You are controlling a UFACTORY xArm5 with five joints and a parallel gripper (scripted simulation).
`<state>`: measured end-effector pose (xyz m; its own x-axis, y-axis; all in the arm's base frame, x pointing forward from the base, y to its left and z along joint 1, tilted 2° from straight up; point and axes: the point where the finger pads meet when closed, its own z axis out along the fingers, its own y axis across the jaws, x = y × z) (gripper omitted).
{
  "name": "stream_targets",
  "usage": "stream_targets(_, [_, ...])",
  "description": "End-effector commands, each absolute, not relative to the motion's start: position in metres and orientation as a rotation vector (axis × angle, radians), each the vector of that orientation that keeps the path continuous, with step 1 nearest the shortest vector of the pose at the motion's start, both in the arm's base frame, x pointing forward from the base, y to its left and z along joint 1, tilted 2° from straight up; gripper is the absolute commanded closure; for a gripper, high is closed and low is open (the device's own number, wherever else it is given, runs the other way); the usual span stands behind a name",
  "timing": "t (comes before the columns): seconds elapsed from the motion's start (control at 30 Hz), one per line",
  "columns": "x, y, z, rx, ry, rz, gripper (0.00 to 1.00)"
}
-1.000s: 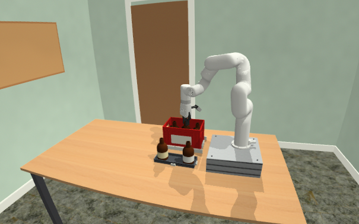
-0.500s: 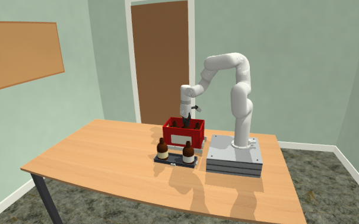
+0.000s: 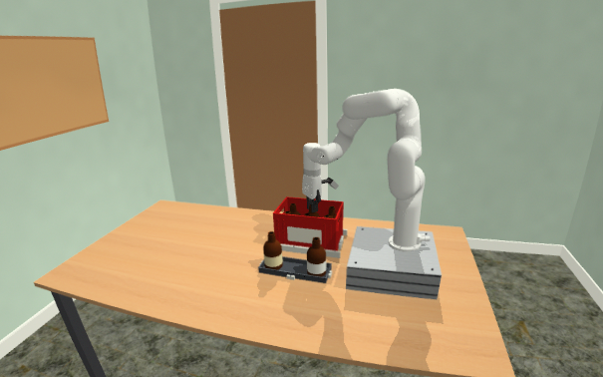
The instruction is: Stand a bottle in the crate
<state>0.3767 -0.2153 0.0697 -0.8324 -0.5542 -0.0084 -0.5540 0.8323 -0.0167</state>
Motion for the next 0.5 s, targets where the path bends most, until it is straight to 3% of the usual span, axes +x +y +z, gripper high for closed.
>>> stream_targets(0.0, [0.3779,-0.216,0.071,-0.905,2.992,-0.026,1.0])
stream_targets(0.17, [0.3779,-0.216,0.071,-0.905,2.992,-0.026,1.0])
stream_targets(0.2, [0.3779,-0.216,0.071,-0.905,2.992,-0.026,0.35])
stream_targets(0.47, [0.3779,-0.216,0.071,-0.905,2.992,-0.026,0.35])
